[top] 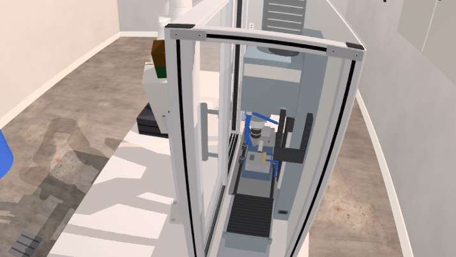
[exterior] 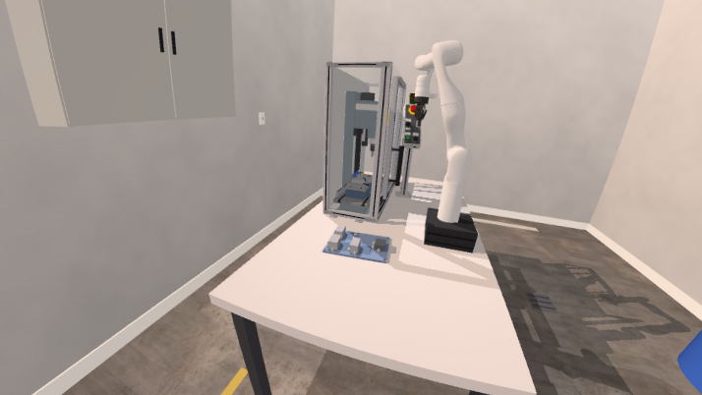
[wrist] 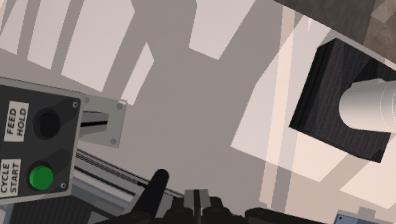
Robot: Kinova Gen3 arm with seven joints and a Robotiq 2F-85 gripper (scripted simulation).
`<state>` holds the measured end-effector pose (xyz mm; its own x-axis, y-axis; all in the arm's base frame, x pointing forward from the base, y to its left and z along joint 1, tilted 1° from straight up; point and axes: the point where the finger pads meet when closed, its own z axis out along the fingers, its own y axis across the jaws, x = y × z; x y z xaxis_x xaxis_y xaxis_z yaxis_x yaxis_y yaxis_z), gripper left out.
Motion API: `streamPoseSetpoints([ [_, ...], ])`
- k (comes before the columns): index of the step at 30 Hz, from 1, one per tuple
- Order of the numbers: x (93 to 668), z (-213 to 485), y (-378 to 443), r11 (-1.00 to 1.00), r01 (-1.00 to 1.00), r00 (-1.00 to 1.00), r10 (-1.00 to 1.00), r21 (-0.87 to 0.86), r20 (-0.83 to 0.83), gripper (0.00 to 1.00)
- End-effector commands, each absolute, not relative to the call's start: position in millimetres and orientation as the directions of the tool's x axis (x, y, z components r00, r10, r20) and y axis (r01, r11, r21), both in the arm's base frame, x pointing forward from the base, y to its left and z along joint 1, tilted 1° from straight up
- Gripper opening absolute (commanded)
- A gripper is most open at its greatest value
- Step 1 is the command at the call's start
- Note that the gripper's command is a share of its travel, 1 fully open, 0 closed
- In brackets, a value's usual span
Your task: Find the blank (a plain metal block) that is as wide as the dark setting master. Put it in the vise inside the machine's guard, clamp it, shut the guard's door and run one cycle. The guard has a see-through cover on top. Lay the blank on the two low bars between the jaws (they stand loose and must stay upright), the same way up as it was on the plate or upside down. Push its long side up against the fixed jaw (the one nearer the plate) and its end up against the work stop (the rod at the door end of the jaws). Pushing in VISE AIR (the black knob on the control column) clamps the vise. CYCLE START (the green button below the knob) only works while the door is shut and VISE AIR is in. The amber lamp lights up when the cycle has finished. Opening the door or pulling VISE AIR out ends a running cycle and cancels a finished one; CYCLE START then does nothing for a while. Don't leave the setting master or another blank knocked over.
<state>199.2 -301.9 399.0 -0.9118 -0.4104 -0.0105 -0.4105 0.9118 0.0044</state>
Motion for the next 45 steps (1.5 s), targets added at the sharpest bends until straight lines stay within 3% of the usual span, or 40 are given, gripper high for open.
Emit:
streamPoseSetpoints([
  [1,199.0,399.4,-302.1,0.956,-0.294,-0.956,-0.294,0.005,-0.010,0.10],
  [3,199.0,399.4,-302.1,0.979,-0.205,-0.979,-0.205,0.005,-0.009,0.10],
  [15,199.0,399.4,-302.1,0.979,-0.205,-0.979,-0.205,0.005,-0.009,0.10],
  [20,199.0,399.4,-302.1,1.000,-0.006,-1.000,-0.006,0.007,-0.008,0.10],
  [32,199.0,399.4,-302.1,1.000,-0.006,-1.000,-0.006,0.007,-0.008,0.10],
  [33,199.0,399.4,-302.1,1.000,-0.006,-1.000,-0.006,0.007,-0.008,0.80],
  [45,199.0,399.4,-302.1,1.000,-0.006,-1.000,-0.006,0.007,-0.008,0.80],
])
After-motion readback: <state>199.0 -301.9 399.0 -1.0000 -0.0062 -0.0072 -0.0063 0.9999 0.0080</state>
